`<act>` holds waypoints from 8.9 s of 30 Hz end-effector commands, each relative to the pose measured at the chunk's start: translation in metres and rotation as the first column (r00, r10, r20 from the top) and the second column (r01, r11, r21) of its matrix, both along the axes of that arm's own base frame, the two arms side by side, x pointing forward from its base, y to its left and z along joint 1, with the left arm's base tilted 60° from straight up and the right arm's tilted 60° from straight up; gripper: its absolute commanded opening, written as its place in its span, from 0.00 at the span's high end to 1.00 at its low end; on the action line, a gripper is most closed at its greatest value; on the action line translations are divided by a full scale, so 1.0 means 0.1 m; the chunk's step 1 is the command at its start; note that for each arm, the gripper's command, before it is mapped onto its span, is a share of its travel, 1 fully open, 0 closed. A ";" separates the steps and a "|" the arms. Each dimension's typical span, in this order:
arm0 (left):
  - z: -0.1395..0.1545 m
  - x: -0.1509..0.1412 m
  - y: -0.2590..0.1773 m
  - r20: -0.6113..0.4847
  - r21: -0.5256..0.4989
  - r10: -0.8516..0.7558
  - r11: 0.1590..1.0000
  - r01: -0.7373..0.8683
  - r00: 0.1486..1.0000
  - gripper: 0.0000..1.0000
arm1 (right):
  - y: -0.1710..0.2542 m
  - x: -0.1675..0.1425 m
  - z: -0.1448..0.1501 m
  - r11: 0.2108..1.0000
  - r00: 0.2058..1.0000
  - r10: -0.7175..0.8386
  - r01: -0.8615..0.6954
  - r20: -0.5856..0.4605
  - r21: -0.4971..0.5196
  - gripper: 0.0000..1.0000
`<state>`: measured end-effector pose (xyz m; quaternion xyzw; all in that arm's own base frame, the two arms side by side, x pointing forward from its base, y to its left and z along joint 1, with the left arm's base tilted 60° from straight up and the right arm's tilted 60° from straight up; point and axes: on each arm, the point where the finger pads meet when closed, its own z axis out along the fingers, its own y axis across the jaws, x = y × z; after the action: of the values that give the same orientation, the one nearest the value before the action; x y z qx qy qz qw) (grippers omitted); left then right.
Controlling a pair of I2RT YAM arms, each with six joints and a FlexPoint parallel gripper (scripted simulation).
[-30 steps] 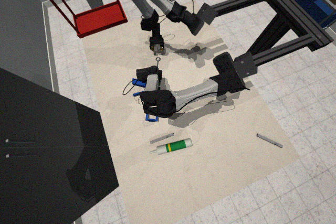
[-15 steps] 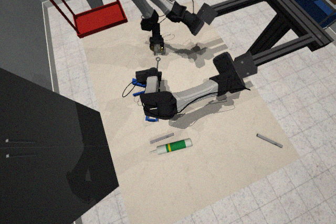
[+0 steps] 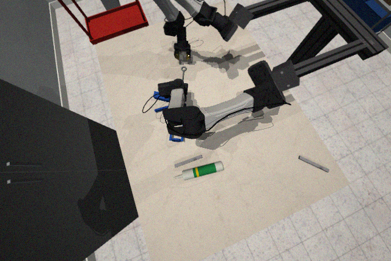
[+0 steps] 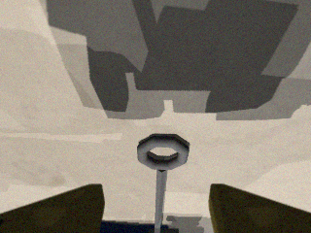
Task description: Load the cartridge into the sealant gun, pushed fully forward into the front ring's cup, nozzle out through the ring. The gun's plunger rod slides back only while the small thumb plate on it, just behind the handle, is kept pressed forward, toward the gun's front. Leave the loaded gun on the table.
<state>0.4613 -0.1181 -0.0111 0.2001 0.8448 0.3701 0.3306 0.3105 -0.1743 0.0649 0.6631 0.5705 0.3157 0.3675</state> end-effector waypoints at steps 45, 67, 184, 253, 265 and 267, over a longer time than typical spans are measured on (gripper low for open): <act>-0.06 0.24 -0.01 0.020 -0.016 -0.019 1.000 0.019 1.000 0.19 | -0.01 -0.03 -0.09 1.000 1.000 -0.007 0.007 -0.021 0.026 0.48; -0.06 0.22 0.06 0.019 -0.002 -0.002 1.000 0.002 1.000 0.76 | -0.01 -0.03 -0.09 1.000 1.000 -0.007 0.007 -0.021 0.026 0.48; 0.84 0.04 0.63 -0.031 -0.107 0.045 0.993 -0.048 0.999 0.27 | 0.21 0.45 0.69 0.895 0.976 0.219 -0.205 -0.011 -0.397 0.48; 2.56 -0.66 2.81 0.114 -0.224 0.137 0.968 -0.108 0.984 0.27 | 1.50 0.78 2.99 0.062 0.849 0.509 -0.202 -0.144 -0.977 0.48; 2.71 -1.05 3.06 0.122 -0.218 0.130 0.971 -0.102 0.984 0.27 | 1.76 0.61 3.41 -0.131 0.842 0.505 -0.139 -0.187 -0.982 0.48; 2.71 -1.06 3.07 0.123 -0.218 0.134 0.970 -0.105 0.983 0.27 | 1.77 0.64 3.36 -0.131 0.838 0.508 -0.154 -0.199 -0.979 0.48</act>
<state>0.3641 0.1950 0.2562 0.0693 0.8649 0.3197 0.3806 0.3763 0.0009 0.4051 -0.0012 0.7043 0.0014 0.7099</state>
